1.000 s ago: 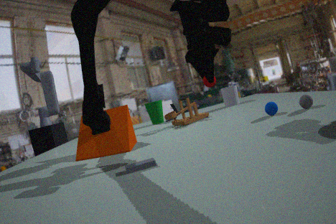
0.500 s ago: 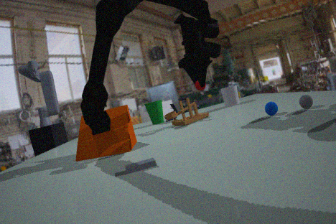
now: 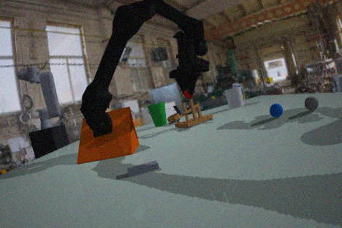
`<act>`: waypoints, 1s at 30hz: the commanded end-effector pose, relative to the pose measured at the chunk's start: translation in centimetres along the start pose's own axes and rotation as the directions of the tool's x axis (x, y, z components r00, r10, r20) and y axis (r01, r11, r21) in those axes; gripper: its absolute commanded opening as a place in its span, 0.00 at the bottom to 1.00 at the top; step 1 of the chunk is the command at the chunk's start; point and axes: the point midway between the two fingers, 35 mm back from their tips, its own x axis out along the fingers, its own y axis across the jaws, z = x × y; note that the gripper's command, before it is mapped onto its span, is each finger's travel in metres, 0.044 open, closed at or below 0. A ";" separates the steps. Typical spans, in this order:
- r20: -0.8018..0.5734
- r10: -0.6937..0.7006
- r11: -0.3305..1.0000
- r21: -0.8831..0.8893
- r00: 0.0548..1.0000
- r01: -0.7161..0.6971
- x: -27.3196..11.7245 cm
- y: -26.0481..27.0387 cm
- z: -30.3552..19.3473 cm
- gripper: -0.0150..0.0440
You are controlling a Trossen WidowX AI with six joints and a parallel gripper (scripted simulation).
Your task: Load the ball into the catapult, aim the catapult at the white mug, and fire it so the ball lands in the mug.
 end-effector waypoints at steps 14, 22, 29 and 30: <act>-0.144 -0.098 0.984 -0.164 0.985 0.074 3.1 10.6 -1.8 0.25; -0.154 -0.109 0.981 -0.174 0.982 0.082 3.6 11.5 -2.0 0.25; -0.154 -0.110 0.981 -0.174 0.982 0.082 4.9 11.5 -1.8 0.25; -0.154 -0.110 0.981 -0.174 0.982 0.082 4.9 11.5 -1.8 0.25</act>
